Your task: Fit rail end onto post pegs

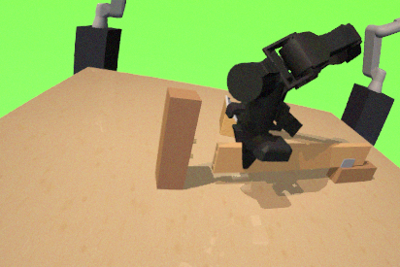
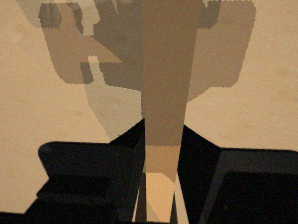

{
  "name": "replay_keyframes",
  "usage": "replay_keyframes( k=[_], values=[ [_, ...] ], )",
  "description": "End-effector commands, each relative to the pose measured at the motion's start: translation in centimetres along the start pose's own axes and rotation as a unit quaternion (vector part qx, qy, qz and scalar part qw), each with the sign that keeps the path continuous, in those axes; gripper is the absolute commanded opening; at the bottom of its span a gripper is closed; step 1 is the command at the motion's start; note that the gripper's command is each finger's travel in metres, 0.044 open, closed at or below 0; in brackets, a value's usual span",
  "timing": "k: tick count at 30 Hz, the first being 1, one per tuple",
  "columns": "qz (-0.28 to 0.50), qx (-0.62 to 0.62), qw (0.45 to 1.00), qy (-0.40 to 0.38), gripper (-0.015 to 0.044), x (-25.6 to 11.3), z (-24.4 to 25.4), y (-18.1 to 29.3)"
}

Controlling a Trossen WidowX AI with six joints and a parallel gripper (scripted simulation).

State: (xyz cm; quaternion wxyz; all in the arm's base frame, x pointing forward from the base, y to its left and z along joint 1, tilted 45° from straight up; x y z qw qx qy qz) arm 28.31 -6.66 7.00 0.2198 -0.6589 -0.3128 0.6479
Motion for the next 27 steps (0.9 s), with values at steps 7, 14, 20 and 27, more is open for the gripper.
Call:
replay_keyframes(
  k=[7,14,20,27],
  values=[
    [0.001,0.000,1.000,0.007,0.0000,-0.9,-0.1,0.1],
    [0.001,0.000,1.000,0.007,0.0000,-1.3,-0.1,0.1],
    [0.001,0.000,1.000,0.007,0.0000,-1.6,-0.1,0.1],
    [0.001,0.000,1.000,0.007,0.0000,-1.9,-0.1,0.1]
  ],
)
Point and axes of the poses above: the point midway between the two fingers, 35 mm back from their tips, its own x axis out along the fingers, its own z axis across the jaws, y = z × x, the point moved 7 cm from there along -x, back along the fingers, and after that the axes turned 11 degrees about x, right-handed, at the moved point
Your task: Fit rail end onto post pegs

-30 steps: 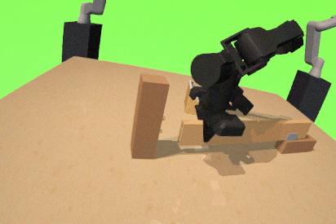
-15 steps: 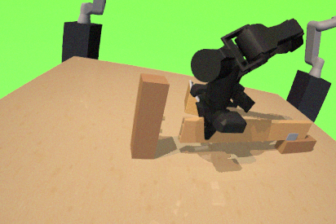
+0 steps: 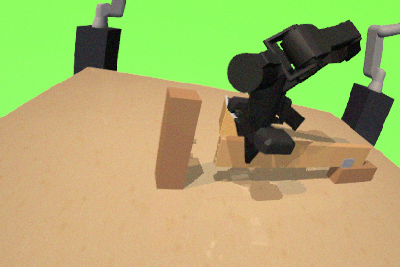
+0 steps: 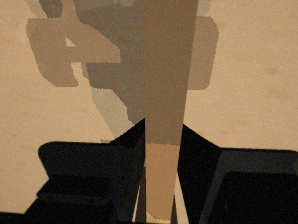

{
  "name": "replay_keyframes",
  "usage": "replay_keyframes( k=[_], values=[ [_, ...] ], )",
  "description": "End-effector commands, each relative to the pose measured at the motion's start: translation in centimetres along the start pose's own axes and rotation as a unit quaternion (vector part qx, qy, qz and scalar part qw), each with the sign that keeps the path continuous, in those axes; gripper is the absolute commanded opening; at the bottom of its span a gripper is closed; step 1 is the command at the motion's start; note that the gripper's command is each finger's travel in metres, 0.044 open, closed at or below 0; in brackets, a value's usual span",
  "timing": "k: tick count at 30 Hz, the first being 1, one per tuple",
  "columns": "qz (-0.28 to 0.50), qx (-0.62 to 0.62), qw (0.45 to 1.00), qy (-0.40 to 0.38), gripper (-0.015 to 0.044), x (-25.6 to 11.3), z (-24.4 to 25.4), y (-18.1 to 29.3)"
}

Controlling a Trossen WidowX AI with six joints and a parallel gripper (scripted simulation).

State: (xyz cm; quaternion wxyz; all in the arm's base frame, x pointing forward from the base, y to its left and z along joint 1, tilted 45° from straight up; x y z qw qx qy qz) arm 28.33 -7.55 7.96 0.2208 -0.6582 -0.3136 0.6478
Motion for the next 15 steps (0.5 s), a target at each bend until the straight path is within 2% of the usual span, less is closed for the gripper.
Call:
replay_keyframes(
  k=[1,15],
  values=[
    [0.002,0.000,1.000,0.007,0.0000,-0.66,-0.13,0.14],
    [0.002,0.000,1.000,0.007,0.0000,-0.28,-0.09,0.15]
  ],
)
Point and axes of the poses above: the point midway between the two fingers, 35 mm back from their tips, its own x axis out along the fingers, its own z axis across the jaws, y = z × x, the point moved 7 cm from there along -x, back along the fingers, and after that the axes turned 11 degrees about x, right-handed, at the moved point
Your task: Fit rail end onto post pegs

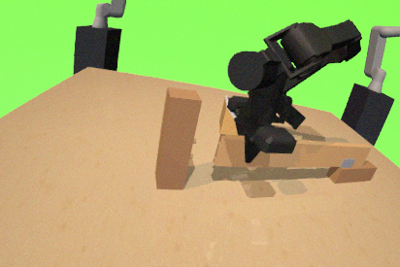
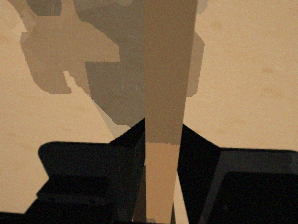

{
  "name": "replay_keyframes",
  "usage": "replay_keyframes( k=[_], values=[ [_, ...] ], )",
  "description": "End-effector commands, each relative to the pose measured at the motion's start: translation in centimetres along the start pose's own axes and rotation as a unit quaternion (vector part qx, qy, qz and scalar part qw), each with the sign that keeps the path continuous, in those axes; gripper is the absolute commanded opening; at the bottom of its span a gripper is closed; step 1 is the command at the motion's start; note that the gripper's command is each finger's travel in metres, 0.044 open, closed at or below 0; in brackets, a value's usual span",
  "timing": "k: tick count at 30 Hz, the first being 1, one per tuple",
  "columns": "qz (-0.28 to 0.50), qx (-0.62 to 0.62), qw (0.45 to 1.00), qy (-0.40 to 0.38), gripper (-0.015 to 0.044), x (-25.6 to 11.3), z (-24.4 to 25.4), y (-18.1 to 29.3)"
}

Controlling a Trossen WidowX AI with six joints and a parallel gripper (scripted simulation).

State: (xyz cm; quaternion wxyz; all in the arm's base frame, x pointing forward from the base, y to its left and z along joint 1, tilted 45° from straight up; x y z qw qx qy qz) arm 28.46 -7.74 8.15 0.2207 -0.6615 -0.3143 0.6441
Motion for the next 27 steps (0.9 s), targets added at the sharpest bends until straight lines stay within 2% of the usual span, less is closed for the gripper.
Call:
replay_keyframes(
  k=[1,27],
  values=[
    [0.003,0.002,1.000,0.003,0.0000,0.04,0.04,0.13],
    [0.003,0.002,1.000,0.003,0.0000,-0.13,0.23,0.17]
  ],
)
Point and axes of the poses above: the point midway between the two fingers, 35 mm back from their tips, its own x axis out along the fingers, its own z axis across the jaws, y = z × x, the point moved 7 cm from there along -x, back along the fingers, and after that the axes turned 11 degrees about x, right-handed, at the moved point
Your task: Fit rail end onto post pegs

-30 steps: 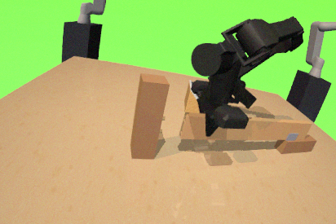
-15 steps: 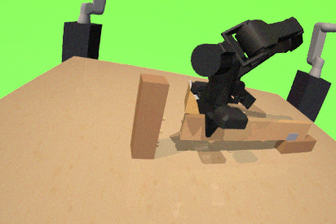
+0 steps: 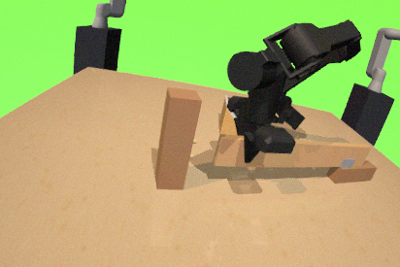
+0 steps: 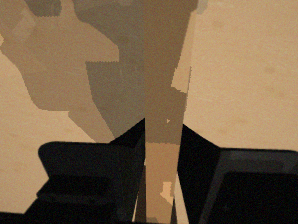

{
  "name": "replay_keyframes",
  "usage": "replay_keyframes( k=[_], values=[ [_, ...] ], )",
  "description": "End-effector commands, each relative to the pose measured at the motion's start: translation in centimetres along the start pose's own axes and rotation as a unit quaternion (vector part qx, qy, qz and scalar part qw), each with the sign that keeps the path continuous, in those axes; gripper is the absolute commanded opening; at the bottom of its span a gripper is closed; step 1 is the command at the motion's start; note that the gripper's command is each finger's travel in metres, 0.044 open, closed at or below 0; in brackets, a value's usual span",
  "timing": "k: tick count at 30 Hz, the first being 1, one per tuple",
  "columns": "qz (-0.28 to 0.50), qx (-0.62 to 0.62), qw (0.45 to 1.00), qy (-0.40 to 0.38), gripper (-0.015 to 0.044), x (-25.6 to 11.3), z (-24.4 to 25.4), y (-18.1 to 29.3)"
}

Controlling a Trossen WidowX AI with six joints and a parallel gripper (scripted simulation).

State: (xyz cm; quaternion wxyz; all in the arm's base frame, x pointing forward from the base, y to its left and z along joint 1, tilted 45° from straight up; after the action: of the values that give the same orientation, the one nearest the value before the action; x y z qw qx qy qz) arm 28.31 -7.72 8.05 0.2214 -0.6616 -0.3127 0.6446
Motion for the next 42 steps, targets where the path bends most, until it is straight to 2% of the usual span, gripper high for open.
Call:
replay_keyframes(
  k=[1,42],
  values=[
    [0.002,0.001,1.000,0.002,0.0000,-0.20,0.08,0.13],
    [0.002,0.001,1.000,0.002,0.0000,-0.31,-0.17,0.81]
  ],
)
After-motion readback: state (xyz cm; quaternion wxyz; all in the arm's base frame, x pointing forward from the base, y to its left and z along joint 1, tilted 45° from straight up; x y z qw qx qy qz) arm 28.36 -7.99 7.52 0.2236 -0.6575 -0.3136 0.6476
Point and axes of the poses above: the point midway between the two fingers, 35 mm back from their tips, its own x axis out along the fingers, its own z axis across the jaws, y = z × x, the point moved 7 cm from there along -x, back along the fingers, and after that the axes turned 11 degrees about x, right-handed, at the moved point
